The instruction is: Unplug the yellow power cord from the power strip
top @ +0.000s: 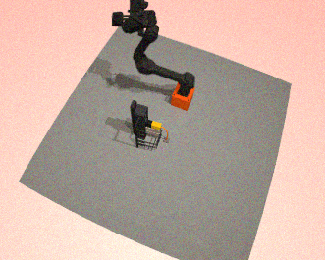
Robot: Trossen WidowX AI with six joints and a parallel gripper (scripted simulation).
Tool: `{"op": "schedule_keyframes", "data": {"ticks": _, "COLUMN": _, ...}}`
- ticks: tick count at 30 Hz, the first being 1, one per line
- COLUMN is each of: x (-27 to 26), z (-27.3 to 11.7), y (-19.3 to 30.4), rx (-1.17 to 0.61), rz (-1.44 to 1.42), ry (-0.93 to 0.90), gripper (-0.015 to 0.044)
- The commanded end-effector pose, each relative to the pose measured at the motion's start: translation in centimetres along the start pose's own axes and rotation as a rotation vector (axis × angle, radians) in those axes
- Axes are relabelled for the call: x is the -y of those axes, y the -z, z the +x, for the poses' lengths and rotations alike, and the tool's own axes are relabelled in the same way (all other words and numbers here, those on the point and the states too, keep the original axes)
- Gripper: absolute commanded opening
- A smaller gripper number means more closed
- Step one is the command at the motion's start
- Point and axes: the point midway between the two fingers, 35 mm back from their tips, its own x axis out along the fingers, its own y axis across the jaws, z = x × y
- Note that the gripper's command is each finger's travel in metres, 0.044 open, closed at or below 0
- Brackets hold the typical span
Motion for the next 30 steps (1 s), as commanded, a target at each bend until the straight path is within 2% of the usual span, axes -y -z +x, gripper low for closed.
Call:
{"op": "schedule_keyframes", "data": {"ticks": 1, "x": -0.2, "z": -0.1, "y": -0.2, "rx": 0.005, "rz": -0.009, "ry": -0.003, "gripper": 0.0374}}
{"op": "schedule_keyframes", "data": {"ticks": 9, "x": -10.5, "z": -3.1, "y": -5.6, "rx": 0.193, "rz": -0.377, "ry": -0.145, "gripper": 0.0164}}
{"op": "schedule_keyframes", "data": {"ticks": 14, "x": -17.9, "z": -5.3, "y": -5.6, "rx": 0.285, "rz": -0.634, "ry": -0.256, "gripper": 0.016}}
{"op": "schedule_keyframes", "data": {"ticks": 20, "x": -25.9, "z": -7.0, "y": -2.5, "rx": 0.313, "rz": -0.9, "ry": -0.416, "gripper": 0.016}}
{"op": "schedule_keyframes", "data": {"ticks": 25, "x": -31.8, "z": -8.3, "y": 3.0, "rx": 0.287, "rz": -1.134, "ry": -0.58, "gripper": 0.016}}
{"op": "schedule_keyframes", "data": {"ticks": 30, "x": -35.6, "z": -9.2, "y": 10.5, "rx": 0.206, "rz": -1.347, "ry": -0.757, "gripper": 0.016}}
